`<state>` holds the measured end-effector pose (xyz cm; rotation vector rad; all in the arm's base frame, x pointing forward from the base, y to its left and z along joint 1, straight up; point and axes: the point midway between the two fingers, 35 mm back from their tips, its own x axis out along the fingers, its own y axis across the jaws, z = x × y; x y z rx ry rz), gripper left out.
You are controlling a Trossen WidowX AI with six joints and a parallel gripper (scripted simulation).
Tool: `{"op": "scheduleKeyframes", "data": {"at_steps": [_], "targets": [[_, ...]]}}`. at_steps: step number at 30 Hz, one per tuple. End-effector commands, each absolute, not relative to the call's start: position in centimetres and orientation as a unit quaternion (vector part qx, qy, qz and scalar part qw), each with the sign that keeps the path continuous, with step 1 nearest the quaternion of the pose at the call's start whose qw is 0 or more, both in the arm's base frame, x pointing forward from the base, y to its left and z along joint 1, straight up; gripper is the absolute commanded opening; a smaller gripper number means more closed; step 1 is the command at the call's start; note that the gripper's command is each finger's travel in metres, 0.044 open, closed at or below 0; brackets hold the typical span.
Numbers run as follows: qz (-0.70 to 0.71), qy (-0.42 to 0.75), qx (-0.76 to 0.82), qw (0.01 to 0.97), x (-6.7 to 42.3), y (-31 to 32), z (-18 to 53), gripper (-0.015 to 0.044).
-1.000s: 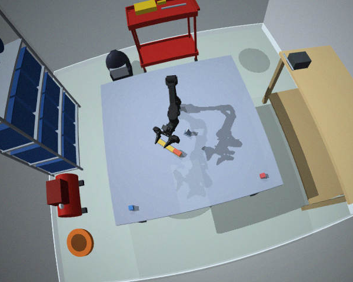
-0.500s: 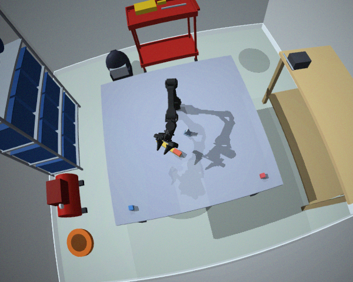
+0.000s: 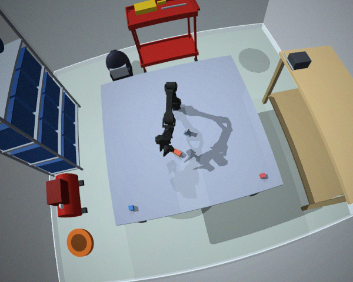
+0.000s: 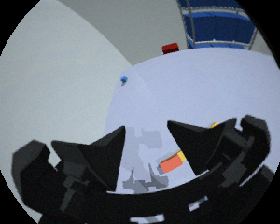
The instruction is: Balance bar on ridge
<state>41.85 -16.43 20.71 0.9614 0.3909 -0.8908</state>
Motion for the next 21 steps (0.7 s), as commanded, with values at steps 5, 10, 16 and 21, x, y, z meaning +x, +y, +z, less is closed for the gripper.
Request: {"op": "scheduleKeyframes", "data": {"at_steps": [5, 10, 16, 21], "targets": [[-0.458, 0.222, 0.532, 0.677, 40.6, -16.2, 18.0, 0.0315], [-0.493, 0.239, 0.578, 0.605, 39.5, -15.9, 16.7, 0.0315], [-0.539, 0.252, 0.622, 0.508, 37.8, -15.4, 15.5, 0.0315], [-0.580, 0.256, 0.649, 0.421, 36.4, -14.9, 14.7, 0.0315]]}}
